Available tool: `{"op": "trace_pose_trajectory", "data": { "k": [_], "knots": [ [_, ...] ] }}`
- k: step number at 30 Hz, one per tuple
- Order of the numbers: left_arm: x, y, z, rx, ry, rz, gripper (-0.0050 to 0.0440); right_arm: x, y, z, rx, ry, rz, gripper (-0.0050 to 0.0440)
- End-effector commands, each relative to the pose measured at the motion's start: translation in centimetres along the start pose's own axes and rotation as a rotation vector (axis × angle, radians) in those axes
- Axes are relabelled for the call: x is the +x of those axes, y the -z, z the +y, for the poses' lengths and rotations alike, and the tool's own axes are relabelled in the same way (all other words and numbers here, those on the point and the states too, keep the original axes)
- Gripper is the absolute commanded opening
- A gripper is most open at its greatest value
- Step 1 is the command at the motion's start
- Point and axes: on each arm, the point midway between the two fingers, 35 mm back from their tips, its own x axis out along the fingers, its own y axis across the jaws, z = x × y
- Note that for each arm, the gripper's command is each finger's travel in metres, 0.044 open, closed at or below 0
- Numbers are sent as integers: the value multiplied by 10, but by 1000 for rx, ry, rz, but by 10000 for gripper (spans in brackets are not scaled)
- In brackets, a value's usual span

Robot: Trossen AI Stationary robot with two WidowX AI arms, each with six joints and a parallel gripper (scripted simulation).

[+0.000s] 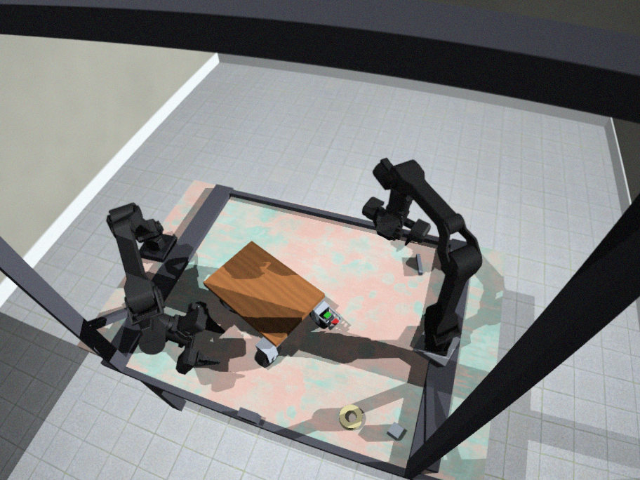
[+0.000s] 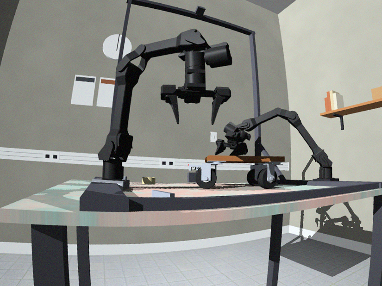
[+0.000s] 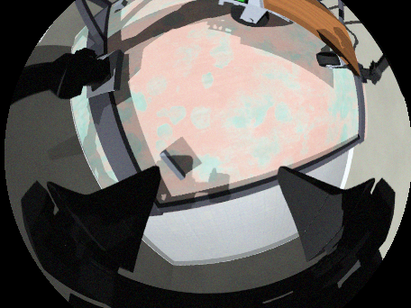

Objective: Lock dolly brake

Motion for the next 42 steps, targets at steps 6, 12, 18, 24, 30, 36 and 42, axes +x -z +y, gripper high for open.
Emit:
{"op": "trace_pose_trajectory", "data": {
  "k": [6, 12, 18, 24, 30, 36, 42],
  "knots": [
    [-8, -10, -3, -21, 19, -11, 440, -6, 0, 0, 0, 19, 12, 440],
    [-8, -10, -3, -21, 19, -11, 440, -6, 0, 0, 0, 19, 12, 440],
    [-9, -9, -1, -14, 17, -8, 440, -5, -1, -1, 6, 18, 10, 416],
    [-46, 1, 18, 54, 57, 20, 440, 8, -32, -18, 196, -3, 4, 272],
    [-74, 11, 40, 113, 88, 41, 440, 14, -62, -31, 382, -1, 5, 128],
    [-94, 21, 60, 159, 113, 57, 440, 20, -87, -39, 553, -6, 5, 32],
    [-115, 34, 88, 218, 145, 76, 440, 26, -120, -45, 743, -4, 6, 0]
  ]
}}
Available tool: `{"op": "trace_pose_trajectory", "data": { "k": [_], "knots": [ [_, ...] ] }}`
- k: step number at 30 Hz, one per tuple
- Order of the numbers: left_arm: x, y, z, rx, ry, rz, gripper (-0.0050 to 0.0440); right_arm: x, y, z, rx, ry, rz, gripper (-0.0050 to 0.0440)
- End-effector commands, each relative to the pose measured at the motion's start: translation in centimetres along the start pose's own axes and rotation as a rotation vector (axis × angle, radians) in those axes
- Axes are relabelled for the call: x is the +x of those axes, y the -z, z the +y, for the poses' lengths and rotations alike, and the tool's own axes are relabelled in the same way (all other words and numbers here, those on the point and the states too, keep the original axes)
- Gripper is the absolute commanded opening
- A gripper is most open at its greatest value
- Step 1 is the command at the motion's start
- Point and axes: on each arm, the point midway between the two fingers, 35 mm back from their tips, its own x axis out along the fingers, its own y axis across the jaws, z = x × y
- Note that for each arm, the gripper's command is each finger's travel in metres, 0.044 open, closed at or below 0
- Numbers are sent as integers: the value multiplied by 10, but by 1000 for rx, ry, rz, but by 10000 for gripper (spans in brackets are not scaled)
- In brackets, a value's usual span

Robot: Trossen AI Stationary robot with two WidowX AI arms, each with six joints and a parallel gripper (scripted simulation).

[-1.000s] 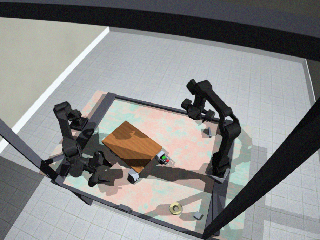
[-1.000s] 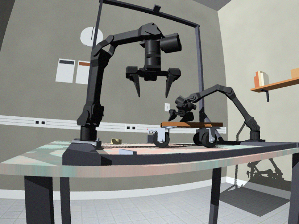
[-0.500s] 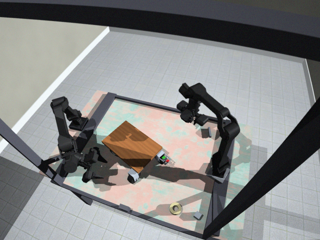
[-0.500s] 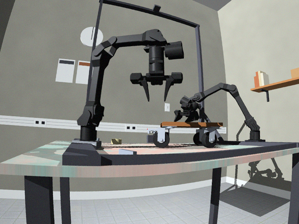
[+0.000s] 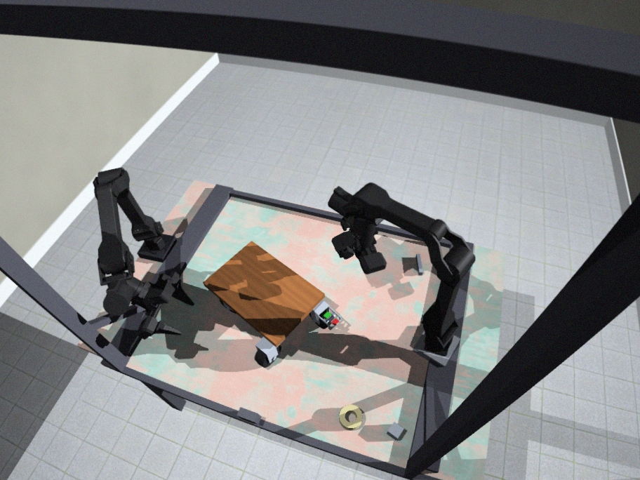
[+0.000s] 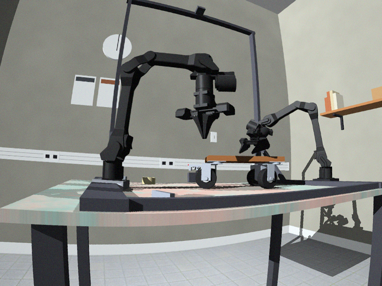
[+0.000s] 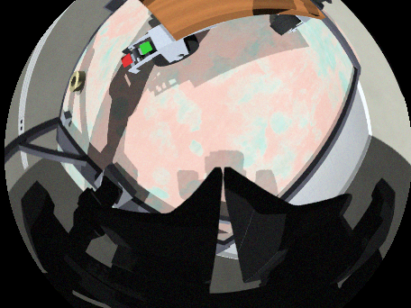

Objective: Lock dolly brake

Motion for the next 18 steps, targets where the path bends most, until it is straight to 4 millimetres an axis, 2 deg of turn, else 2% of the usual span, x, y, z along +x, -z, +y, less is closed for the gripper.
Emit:
{"op": "trace_pose_trajectory", "data": {
  "k": [1, 7, 9, 10, 12, 18],
  "knots": [
    [-25, 6, 15, 22, 51, -2, 440, 2, -19, 10, 135, 15, 5, 0],
    [-40, 28, 39, 80, 80, 16, 440, 10, -46, 27, 329, 13, 6, 0],
    [-40, 28, 39, 80, 80, 16, 440, 10, -46, 27, 329, 13, 6, 0],
    [-43, 31, 44, 90, 84, 19, 440, 9, -50, 31, 408, 18, 0, 0],
    [-49, 44, 58, 121, 100, 28, 440, 14, -63, 41, 462, 15, 4, 0],
    [-57, 67, 84, 178, 130, 44, 440, 20, -86, 64, 654, 15, 4, -3]
  ]
}}
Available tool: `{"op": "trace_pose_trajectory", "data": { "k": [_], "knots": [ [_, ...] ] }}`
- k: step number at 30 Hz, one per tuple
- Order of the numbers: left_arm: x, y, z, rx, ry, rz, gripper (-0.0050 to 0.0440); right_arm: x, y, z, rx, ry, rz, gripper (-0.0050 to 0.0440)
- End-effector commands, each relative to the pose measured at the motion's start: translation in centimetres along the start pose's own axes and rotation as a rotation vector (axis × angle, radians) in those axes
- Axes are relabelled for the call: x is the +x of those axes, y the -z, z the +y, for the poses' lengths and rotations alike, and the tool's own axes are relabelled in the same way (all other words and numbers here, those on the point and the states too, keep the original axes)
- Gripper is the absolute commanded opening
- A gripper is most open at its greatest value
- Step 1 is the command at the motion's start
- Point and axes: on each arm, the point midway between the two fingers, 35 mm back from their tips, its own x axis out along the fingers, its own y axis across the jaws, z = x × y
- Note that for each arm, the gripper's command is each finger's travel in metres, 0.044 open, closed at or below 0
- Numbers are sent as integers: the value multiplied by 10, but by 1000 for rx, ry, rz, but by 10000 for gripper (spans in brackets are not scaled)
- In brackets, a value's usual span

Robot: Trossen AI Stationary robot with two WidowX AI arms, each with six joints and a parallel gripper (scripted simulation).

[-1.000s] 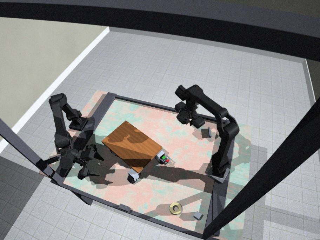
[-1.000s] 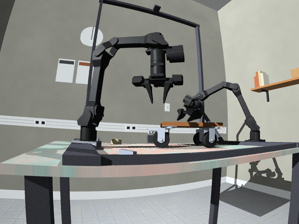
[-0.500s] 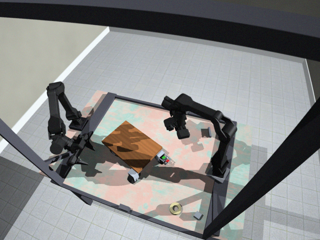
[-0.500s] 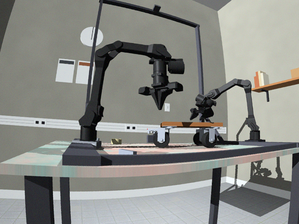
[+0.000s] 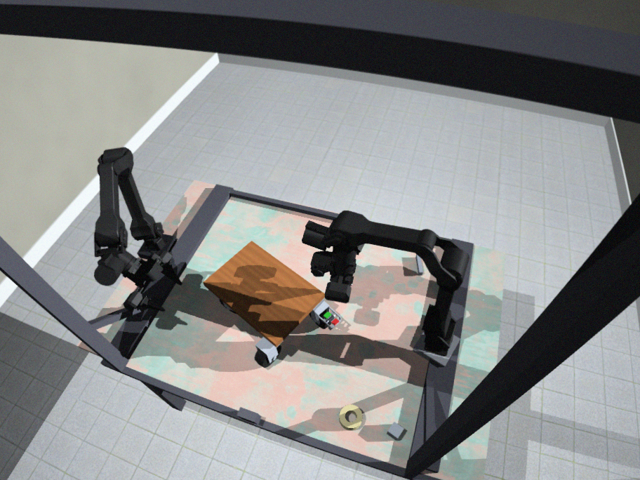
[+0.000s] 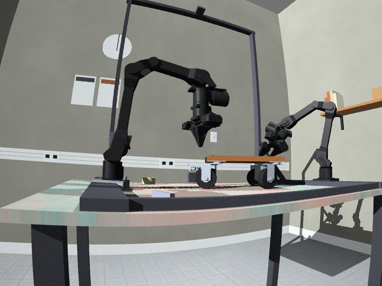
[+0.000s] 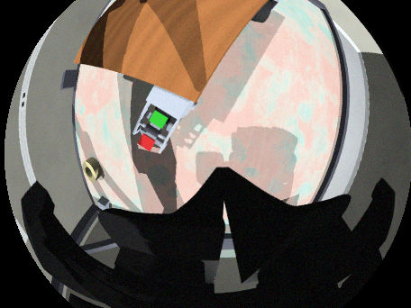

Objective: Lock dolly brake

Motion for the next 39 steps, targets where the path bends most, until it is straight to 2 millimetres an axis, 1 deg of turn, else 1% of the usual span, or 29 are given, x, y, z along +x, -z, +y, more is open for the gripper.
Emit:
{"op": "trace_pose_trajectory", "data": {
  "k": [1, 5, 6, 8, 9, 11, 13, 15, 20, 22, 31, 39],
  "knots": [
    [-12, 16, 14, 31, 41, 1, 440, 3, -5, 21, 135, 13, -7, -3],
    [-15, 36, 29, 72, 61, 11, 440, 7, -7, 42, 267, 7, -2, -5],
    [-15, 41, 33, 83, 66, 14, 440, 8, -7, 47, 301, 7, 0, -13],
    [-15, 41, 33, 83, 66, 14, 440, 8, -7, 47, 301, 7, 0, -13],
    [-16, 45, 37, 93, 68, 13, 440, 7, -6, 52, 381, 5, -6, -20],
    [-16, 60, 47, 123, 85, 23, 440, 11, -6, 67, 447, 5, 2, -35],
    [-16, 68, 53, 140, 93, 26, 440, 14, -5, 75, 521, 6, 7, -50],
    [-15, 75, 58, 153, 99, 28, 440, 15, -5, 82, 573, 6, 8, -50],
    [-15, 76, 59, 153, 99, 27, 440, 9, -6, 83, 585, -1, -11, -50],
    [-16, 73, 57, 146, 100, 24, 440, 9, -6, 83, 585, -1, -11, -50],
    [-16, 73, 57, 146, 100, 24, 440, 9, -6, 83, 585, -1, -11, -50],
    [-16, 73, 57, 146, 100, 24, 440, 22, -5, 83, 584, 3, -2, -50]
  ]
}}
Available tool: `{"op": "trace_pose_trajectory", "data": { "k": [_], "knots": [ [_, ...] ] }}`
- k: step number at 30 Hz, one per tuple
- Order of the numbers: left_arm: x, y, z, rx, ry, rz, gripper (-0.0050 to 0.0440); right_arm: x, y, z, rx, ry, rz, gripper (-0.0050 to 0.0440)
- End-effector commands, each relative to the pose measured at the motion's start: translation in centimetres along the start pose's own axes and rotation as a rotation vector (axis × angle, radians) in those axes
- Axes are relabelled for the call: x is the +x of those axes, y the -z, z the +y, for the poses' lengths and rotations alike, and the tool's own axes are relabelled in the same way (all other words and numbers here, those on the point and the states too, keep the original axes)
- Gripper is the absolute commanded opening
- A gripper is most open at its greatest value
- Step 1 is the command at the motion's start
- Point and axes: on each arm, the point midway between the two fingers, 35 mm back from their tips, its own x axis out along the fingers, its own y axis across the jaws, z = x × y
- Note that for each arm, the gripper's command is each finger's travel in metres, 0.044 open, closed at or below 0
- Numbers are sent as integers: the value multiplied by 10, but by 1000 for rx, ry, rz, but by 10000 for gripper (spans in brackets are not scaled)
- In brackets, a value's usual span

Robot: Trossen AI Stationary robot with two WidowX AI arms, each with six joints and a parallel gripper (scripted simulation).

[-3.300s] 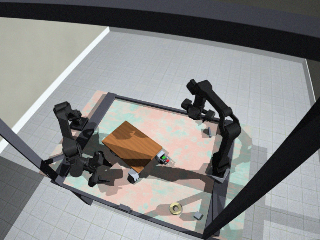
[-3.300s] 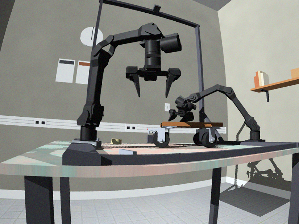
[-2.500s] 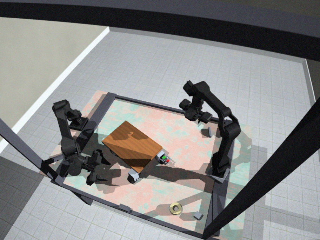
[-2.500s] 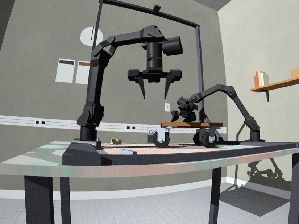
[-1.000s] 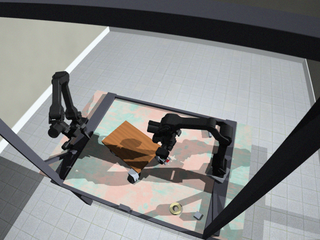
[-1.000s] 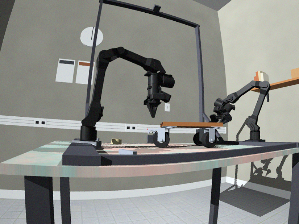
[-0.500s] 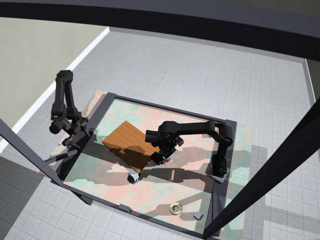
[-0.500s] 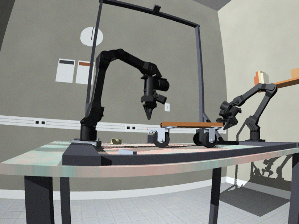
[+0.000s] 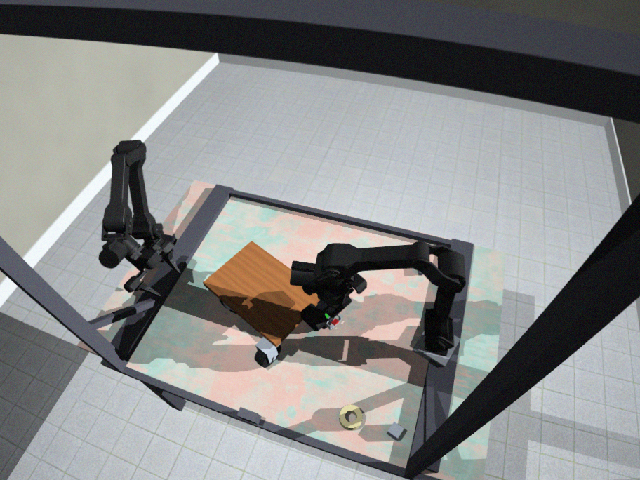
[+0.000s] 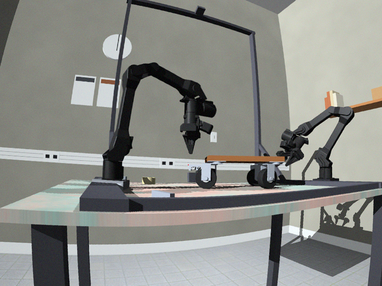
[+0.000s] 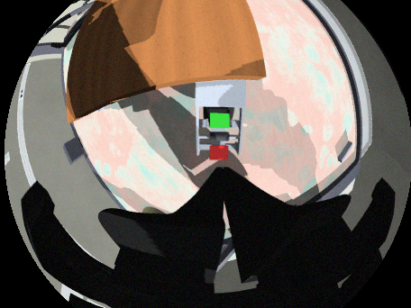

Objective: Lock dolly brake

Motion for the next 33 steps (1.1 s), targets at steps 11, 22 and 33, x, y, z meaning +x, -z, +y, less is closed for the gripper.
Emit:
{"op": "trace_pose_trajectory", "data": {
  "k": [11, 22, 33],
  "knots": [
    [-3, -3, -2, -8, 12, -8, 440, 18, 1, 0, 0, 0, -5, -50],
    [-3, -3, -2, -8, 12, -8, 440, 24, 1, -1, 0, -2, -8, -50],
    [-3, -3, -2, -8, 12, -8, 440, 31, 1, -1, 0, -1, -7, -50]
  ]
}}
